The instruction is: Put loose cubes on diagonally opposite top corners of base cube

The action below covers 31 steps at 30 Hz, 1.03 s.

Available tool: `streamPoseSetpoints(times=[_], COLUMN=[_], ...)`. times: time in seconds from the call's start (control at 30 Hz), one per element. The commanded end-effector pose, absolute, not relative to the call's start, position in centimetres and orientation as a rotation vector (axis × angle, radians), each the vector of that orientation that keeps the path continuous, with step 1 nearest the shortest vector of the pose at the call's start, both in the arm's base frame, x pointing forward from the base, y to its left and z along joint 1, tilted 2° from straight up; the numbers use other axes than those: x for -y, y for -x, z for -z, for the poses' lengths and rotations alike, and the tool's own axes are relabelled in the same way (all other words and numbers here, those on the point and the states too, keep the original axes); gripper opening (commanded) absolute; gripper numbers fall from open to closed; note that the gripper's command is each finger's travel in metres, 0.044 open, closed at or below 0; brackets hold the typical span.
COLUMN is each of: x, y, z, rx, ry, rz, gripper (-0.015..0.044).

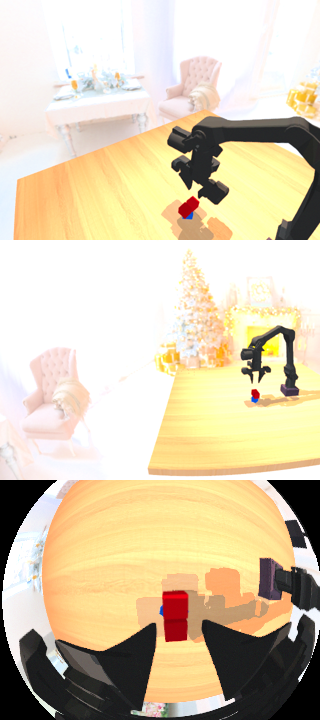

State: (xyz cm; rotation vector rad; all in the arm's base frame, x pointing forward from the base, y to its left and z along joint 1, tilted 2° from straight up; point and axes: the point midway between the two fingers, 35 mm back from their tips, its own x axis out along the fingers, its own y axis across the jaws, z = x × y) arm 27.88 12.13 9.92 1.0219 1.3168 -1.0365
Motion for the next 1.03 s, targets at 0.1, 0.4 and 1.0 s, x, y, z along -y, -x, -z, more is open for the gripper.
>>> streamPoseSetpoints(times=[0.1,0.4,1.0], x=[-12.1,-14.1,-24.4], y=[-27.9,-27.2,-20.3], z=[-10.7,-10.8,-11.2], rx=[-1.317,-1.321,-1.328], ry=[-1.022,-1.026,-1.026], rz=[1.036,1.033,1.036], gripper=[0.0310,0.0400,0.0400])
